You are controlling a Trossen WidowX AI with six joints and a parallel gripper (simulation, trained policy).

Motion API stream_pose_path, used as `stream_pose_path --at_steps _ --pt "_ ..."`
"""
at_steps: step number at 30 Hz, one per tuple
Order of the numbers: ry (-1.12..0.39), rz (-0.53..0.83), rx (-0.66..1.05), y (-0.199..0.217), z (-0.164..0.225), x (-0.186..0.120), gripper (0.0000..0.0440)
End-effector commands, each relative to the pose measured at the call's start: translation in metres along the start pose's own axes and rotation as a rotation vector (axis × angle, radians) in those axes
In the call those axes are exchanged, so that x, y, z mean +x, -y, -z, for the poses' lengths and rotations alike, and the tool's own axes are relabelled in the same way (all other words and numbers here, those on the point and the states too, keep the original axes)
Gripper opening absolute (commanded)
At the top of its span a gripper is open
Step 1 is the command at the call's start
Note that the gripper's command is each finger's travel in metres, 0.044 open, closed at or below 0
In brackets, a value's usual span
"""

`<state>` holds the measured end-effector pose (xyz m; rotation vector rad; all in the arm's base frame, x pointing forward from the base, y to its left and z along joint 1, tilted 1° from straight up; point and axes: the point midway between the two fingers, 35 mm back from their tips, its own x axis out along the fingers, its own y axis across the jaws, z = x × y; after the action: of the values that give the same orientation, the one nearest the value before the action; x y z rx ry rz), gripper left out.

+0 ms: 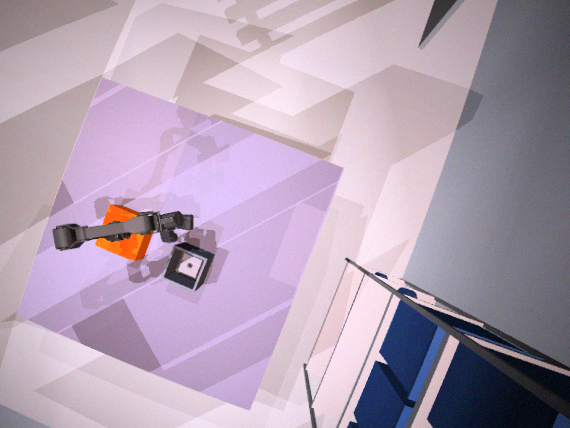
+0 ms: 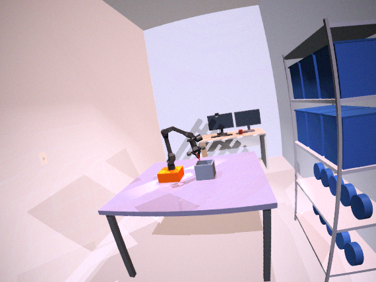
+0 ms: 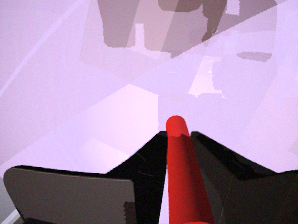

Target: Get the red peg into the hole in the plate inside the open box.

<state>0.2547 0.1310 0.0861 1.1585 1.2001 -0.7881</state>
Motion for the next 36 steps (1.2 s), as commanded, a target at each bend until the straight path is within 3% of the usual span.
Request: stream_pose_path --at_steps 1,14,36 --pt "0.015 -0.026 -0.007 -0.008 -0.009 -0.014 0.0000" --pt "0.092 -0.043 0.005 -0.023 -0.057 -0.047 0.0000" --pt "0.166 0.041 0.045 -0.014 -0.126 -0.052 0.0000"
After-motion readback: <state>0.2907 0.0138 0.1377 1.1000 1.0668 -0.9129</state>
